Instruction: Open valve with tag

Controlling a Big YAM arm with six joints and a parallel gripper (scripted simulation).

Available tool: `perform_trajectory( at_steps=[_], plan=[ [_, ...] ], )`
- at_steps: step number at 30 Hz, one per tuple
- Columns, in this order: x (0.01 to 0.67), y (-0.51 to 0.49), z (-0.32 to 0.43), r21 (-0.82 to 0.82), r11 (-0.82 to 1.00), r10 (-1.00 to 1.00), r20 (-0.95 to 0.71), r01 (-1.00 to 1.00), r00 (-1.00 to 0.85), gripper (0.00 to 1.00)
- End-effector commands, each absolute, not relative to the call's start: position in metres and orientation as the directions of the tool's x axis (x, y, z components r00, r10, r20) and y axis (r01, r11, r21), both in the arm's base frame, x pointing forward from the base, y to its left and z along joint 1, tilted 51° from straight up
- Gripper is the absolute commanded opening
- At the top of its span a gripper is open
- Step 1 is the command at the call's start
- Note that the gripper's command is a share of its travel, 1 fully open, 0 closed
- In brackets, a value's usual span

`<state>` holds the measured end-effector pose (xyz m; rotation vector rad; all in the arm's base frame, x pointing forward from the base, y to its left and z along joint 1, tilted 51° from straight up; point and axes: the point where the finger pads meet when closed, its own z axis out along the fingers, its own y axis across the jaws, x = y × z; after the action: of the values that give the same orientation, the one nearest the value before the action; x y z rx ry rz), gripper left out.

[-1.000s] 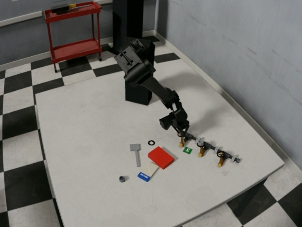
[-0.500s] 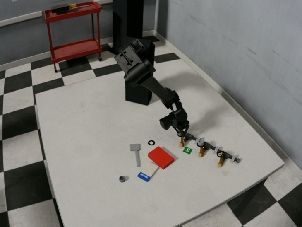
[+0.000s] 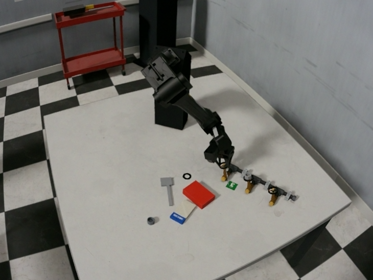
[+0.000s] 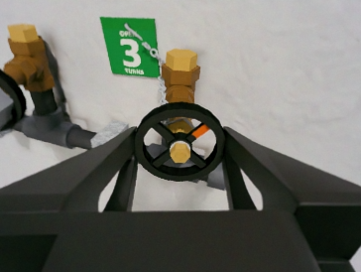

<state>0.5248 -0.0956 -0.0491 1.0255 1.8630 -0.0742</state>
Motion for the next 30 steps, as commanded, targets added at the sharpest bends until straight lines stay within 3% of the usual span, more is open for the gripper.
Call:
perform_trajectory(
  at_steps=[1,2,16,18,25,30],
  plan=[
    [0.5263,-0.098,-0.0423,0.145,0.79,0.412,-0.846,0.596,-0.34,0.0],
    [0.5249,-0.0979,-0.0441,0.055,0.828,0.327,-0.855,0.558,-0.402,0.0],
    [0.5245,-0.0978,-0.0452,-0.423,0.872,-0.179,-0.743,0.245,-0.646,0.0],
    [0.5245,-0.0978,-0.0452,-0.423,0.872,-0.179,-0.743,0.245,-0.646,0.0],
    [0.5245,-0.0978,-0.0452,-0.653,0.757,-0.469,-0.555,0.01,-0.687,0.0],
    [0.5245,-0.0977,-0.0452,-0.66,0.752,-0.478,-0.548,0.003,-0.687,0.0]
  ],
)
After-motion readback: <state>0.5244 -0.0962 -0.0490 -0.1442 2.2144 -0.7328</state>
